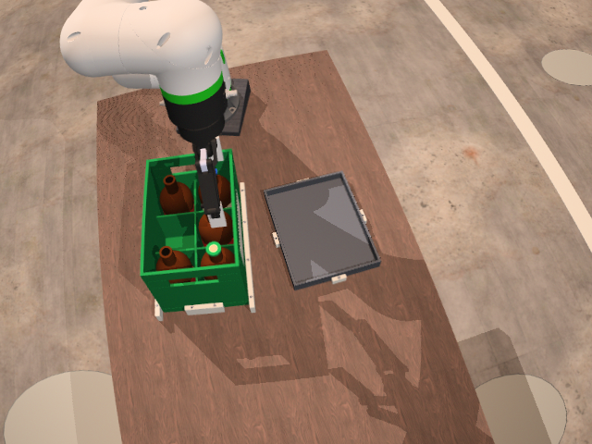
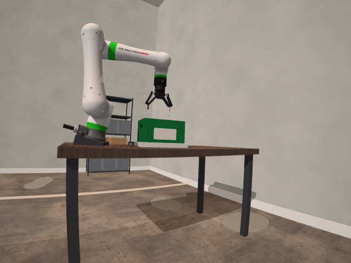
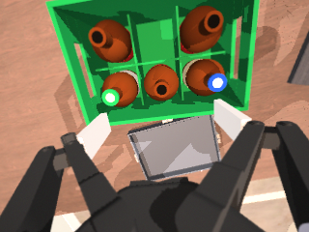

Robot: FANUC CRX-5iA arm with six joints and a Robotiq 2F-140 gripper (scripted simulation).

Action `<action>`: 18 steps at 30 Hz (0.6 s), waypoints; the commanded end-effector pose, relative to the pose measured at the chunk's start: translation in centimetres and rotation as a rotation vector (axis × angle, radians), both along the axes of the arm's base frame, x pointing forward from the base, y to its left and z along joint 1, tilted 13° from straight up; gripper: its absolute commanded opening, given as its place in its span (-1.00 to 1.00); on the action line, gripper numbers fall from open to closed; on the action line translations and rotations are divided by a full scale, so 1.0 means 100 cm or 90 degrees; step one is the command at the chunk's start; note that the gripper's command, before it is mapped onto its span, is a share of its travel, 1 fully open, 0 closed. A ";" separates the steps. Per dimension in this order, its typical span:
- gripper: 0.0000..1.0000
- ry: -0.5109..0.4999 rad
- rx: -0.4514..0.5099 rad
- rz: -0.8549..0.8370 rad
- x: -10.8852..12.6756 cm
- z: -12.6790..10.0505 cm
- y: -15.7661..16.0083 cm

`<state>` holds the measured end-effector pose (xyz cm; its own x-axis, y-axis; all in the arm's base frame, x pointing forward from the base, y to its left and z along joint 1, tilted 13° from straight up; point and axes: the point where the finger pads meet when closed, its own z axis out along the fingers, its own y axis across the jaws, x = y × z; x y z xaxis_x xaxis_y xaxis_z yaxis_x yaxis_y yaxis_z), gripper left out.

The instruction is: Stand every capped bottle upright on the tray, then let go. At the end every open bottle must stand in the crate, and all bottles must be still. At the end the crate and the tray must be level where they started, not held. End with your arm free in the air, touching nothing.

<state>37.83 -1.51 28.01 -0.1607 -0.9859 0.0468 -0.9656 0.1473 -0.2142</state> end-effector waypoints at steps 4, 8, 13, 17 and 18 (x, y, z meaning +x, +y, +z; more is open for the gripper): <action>1.00 0.000 0.000 0.000 0.000 0.000 0.002; 1.00 0.000 -0.001 0.000 0.000 0.000 0.004; 1.00 0.000 -0.001 0.000 0.001 0.000 0.006; 1.00 0.000 -0.001 -0.001 0.001 0.000 0.007; 1.00 0.000 -0.001 -0.001 0.001 0.000 0.006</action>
